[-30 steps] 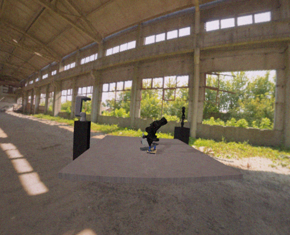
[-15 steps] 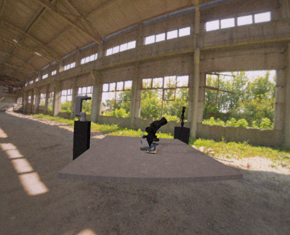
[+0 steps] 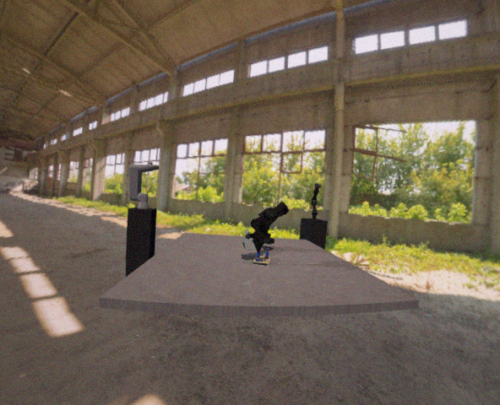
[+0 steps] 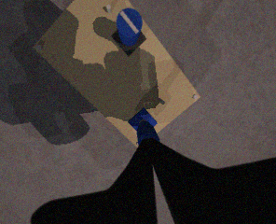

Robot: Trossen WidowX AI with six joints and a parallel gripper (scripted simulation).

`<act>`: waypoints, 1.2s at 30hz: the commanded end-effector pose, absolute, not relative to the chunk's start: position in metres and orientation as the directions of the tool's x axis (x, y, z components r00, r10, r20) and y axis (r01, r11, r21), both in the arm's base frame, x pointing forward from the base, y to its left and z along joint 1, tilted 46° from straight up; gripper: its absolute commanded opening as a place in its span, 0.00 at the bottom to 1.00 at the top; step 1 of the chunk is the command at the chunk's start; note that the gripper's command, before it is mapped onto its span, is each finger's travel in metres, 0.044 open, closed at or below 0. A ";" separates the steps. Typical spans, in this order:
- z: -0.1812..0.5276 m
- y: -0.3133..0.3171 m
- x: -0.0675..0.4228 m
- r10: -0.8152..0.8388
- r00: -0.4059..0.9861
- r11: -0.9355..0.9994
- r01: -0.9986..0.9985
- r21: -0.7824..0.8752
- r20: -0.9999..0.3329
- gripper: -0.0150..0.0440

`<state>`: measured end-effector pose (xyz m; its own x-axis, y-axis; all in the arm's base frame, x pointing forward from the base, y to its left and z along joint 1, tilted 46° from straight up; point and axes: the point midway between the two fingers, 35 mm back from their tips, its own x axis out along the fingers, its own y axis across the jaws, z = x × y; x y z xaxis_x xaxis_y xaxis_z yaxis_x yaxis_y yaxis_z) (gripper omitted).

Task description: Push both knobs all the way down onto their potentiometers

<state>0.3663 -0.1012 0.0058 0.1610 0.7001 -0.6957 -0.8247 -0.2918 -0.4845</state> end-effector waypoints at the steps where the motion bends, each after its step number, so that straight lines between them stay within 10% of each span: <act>1: 0.004 -0.097 0.368 0.701 0.159 -0.296 -0.822 -0.487 -0.695 0.25; 36: 0.002 -0.095 0.369 0.701 0.159 -0.296 -0.822 -0.487 -0.695 0.25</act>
